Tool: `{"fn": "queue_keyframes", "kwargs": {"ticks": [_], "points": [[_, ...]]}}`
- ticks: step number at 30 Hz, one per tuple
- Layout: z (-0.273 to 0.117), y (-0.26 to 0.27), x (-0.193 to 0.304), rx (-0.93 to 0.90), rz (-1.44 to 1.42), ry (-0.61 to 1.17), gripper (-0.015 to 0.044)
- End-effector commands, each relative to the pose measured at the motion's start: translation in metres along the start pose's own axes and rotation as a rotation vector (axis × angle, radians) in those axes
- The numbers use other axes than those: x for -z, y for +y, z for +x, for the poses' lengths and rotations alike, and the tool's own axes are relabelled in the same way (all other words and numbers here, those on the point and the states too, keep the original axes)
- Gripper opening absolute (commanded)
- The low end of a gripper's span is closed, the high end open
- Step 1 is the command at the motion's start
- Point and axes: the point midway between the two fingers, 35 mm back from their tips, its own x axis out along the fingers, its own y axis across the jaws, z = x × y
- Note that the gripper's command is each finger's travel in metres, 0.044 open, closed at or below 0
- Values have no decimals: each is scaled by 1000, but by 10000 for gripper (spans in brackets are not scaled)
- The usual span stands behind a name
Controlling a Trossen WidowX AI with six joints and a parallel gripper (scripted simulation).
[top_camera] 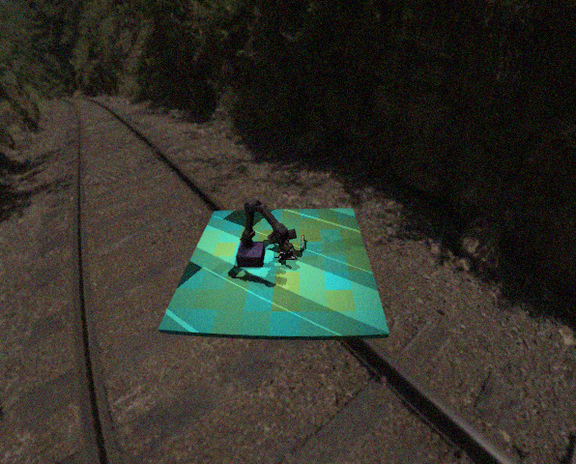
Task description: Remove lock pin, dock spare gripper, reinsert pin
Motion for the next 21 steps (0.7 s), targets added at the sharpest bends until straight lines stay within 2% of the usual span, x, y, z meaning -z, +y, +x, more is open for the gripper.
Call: {"fn": "queue_keyframes", "kwargs": {"ticks": [1,21], "points": [[2,0,-2,-9,10,9,0],[18,0,-29,-8,9,8,0]]}}
